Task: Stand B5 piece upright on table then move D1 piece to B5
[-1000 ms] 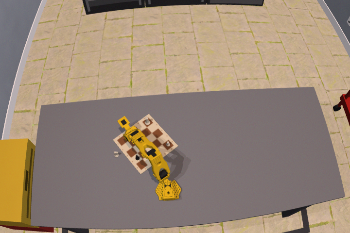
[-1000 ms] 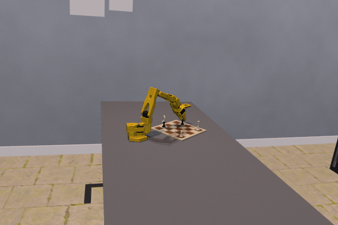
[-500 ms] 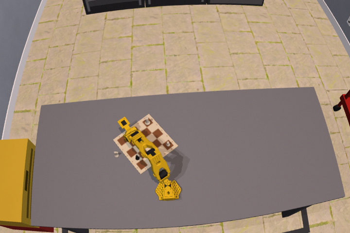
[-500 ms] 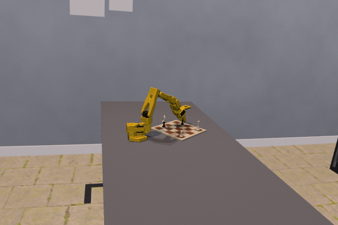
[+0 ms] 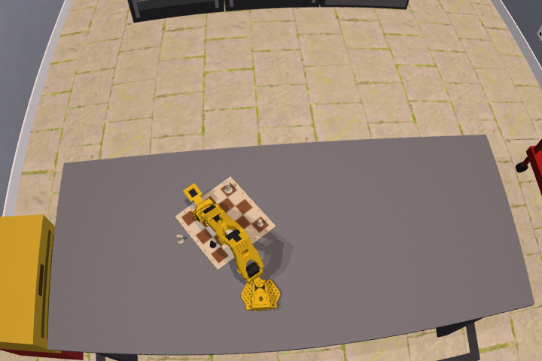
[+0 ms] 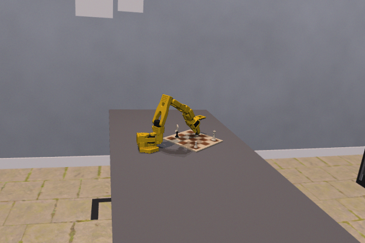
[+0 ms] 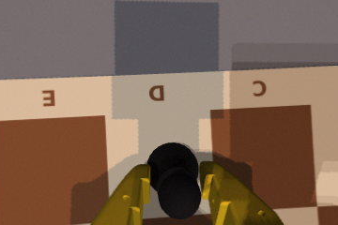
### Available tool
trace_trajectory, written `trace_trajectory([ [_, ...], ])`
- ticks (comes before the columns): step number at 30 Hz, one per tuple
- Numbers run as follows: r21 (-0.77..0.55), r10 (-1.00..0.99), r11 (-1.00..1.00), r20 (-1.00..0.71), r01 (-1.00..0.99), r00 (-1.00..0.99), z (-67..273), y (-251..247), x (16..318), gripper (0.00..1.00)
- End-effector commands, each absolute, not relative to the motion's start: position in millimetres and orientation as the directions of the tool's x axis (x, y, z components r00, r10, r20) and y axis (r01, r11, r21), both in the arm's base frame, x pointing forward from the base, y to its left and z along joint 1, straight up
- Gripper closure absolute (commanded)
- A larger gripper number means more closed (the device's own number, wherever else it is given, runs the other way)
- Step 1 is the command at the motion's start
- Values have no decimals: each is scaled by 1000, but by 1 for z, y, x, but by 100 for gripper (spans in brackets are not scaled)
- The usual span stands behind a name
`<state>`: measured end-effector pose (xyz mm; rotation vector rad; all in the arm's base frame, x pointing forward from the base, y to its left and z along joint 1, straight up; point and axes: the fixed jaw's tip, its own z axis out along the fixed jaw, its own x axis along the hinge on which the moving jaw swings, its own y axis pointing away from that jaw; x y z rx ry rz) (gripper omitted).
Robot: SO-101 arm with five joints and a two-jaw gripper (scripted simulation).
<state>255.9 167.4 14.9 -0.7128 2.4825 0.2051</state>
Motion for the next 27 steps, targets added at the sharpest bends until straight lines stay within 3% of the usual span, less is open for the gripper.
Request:
trace_trajectory([
  [1,0,-441,855,-527,-519,-726,10,163,254,91],
  [27,0,-442,854,-528,-520,-725,21,166,257,91],
])
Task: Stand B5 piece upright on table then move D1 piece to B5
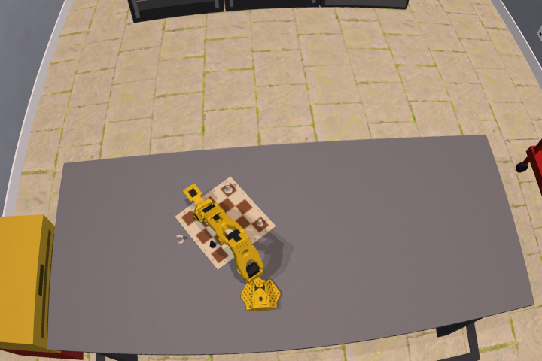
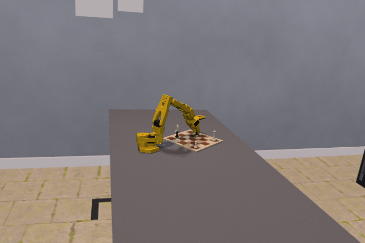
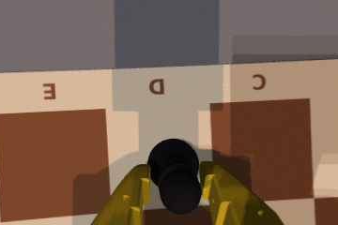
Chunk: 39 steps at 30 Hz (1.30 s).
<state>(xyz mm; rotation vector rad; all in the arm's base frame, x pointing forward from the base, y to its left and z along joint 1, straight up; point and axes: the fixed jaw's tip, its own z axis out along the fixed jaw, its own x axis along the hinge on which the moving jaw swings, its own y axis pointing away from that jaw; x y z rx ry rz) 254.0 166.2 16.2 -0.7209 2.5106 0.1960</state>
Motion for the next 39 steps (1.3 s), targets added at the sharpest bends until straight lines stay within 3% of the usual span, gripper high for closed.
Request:
trace_trajectory([
  [1,0,-442,854,-528,-520,-725,21,166,257,91],
  [39,-2,-441,855,-528,-518,-726,23,166,261,91],
])
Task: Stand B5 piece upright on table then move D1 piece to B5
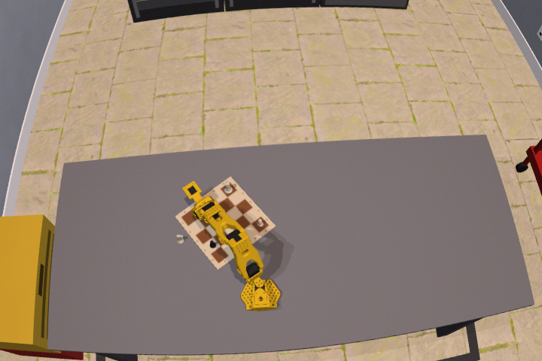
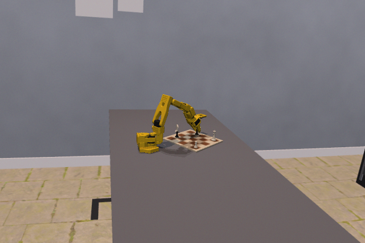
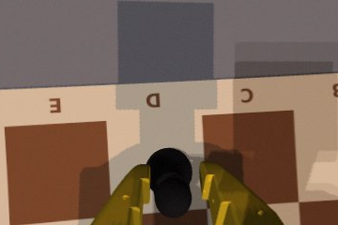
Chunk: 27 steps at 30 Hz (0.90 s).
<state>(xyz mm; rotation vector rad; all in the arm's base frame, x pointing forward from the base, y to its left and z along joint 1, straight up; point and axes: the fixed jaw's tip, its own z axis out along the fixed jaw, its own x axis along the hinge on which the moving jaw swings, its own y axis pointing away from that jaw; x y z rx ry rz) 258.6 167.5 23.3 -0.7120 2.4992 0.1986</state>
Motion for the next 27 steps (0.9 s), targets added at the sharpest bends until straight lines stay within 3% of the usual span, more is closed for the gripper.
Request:
trace_trajectory([
  [1,-2,-441,855,-528,-518,-726,23,166,261,91],
  [27,-2,-441,855,-528,-519,-726,20,165,260,95],
])
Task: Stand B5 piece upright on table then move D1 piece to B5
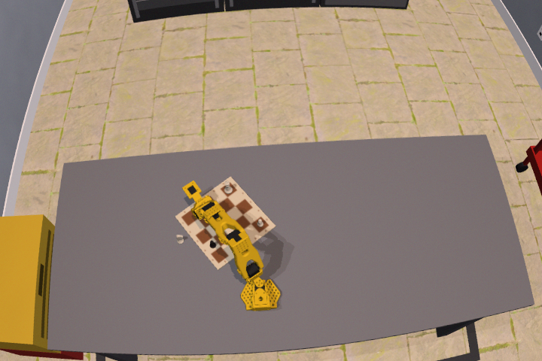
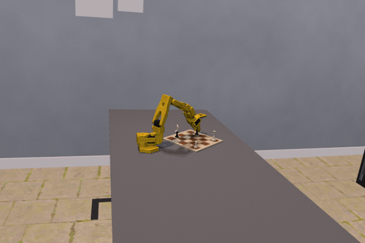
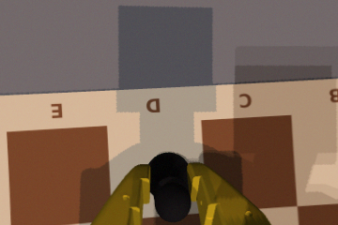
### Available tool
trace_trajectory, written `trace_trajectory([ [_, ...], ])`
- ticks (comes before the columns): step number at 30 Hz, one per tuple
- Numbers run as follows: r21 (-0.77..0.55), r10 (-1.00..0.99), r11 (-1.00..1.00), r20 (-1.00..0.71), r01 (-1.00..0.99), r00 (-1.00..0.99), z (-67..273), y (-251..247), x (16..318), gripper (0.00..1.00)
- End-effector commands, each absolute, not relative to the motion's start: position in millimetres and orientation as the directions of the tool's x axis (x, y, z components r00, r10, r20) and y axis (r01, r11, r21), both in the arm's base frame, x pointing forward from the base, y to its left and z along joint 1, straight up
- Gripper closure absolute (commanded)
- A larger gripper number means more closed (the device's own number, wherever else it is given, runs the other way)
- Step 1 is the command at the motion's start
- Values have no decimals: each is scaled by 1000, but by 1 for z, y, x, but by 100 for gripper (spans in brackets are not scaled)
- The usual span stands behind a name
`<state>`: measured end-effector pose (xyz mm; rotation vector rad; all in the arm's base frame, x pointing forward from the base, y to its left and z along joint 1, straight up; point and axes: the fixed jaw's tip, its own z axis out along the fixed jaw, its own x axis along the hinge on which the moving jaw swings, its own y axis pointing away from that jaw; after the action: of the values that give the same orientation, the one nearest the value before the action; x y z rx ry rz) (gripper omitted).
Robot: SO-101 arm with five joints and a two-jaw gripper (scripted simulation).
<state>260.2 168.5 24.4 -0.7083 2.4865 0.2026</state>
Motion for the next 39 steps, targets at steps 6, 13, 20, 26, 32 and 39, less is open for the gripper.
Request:
trace_trajectory([
  [6,-2,-441,855,-528,-519,-726,20,165,260,98],
  [13,-2,-441,855,-528,-519,-726,20,165,260,100],
  [20,-2,-441,855,-528,-519,-726,20,165,260,100],
  [26,-2,-441,855,-528,-519,-726,20,165,260,100],
  [32,-2,-441,855,-528,-519,-726,20,165,260,100],
  [39,-2,-441,855,-528,-518,-726,20,165,260,100],
])
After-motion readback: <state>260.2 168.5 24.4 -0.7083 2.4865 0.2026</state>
